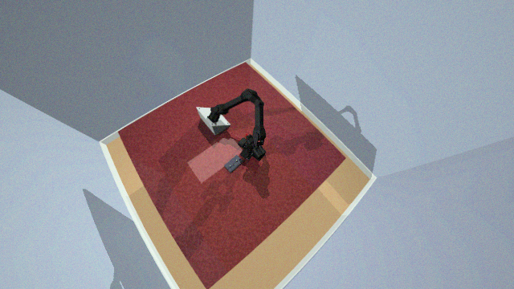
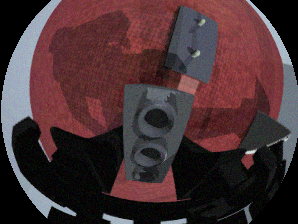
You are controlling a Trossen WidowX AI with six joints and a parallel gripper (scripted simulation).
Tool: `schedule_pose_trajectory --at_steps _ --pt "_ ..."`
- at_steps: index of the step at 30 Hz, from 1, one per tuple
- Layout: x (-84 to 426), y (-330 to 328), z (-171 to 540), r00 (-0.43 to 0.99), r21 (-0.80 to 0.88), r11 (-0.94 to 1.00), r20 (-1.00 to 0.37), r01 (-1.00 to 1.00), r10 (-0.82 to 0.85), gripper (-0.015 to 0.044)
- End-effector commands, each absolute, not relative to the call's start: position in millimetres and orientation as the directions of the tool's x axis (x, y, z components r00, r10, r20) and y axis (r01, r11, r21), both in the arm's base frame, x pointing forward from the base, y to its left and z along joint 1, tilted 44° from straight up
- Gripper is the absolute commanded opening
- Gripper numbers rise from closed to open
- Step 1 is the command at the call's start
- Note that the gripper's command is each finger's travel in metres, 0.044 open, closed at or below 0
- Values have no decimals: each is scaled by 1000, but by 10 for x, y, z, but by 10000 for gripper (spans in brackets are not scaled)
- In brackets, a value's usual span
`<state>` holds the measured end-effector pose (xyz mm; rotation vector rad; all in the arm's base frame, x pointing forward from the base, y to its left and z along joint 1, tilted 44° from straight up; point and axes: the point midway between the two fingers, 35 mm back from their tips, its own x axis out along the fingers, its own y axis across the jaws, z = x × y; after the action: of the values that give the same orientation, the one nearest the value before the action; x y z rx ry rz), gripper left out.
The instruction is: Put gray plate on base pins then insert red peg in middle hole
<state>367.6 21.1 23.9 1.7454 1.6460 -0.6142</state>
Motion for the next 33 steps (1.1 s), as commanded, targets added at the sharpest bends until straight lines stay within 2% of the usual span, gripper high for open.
schedule_pose_trajectory --at_steps 1,33 --pt "3700 91 355 110 152 3 -729 988 676 0" --pt "3549 -524 1017 108 153 6 -724 988 682 0"
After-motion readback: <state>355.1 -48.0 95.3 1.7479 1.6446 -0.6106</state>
